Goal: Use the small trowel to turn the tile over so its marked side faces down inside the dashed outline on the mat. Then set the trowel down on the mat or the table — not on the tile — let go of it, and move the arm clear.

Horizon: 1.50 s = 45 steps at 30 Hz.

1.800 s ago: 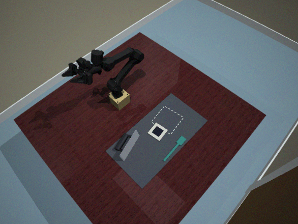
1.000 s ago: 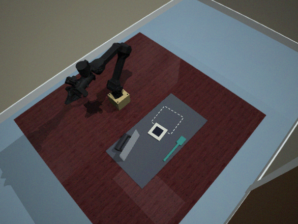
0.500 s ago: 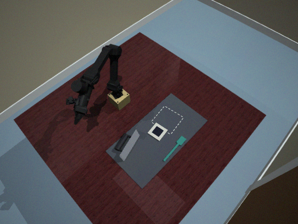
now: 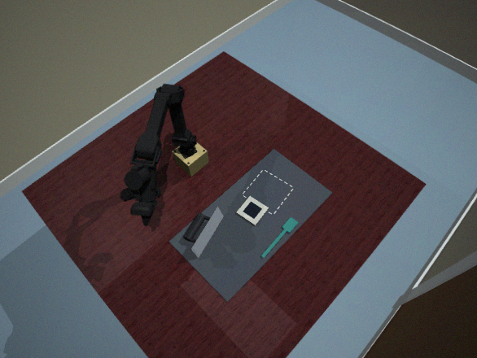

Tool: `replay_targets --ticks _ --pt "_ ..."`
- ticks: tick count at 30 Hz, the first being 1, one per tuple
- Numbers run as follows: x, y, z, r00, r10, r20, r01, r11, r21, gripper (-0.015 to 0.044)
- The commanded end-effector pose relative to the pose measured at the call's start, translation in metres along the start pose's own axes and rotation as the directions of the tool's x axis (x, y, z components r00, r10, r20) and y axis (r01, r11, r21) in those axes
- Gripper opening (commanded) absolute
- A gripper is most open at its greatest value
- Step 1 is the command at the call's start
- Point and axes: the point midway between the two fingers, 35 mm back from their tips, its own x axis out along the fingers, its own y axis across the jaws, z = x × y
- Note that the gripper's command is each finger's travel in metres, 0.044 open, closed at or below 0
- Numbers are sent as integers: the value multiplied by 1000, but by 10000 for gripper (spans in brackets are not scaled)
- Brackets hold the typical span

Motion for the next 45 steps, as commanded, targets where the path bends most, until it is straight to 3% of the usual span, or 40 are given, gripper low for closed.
replay_targets --ticks 1,12,25,45 --pt "18 -5 -19 995 -87 -39 89 994 65 100" --pt "63 -29 -79 929 -346 -130 368 897 246 100" --pt "97 -74 -148 764 -630 -142 620 655 433 100" --pt "109 -84 -150 756 -640 -142 628 645 436 100"
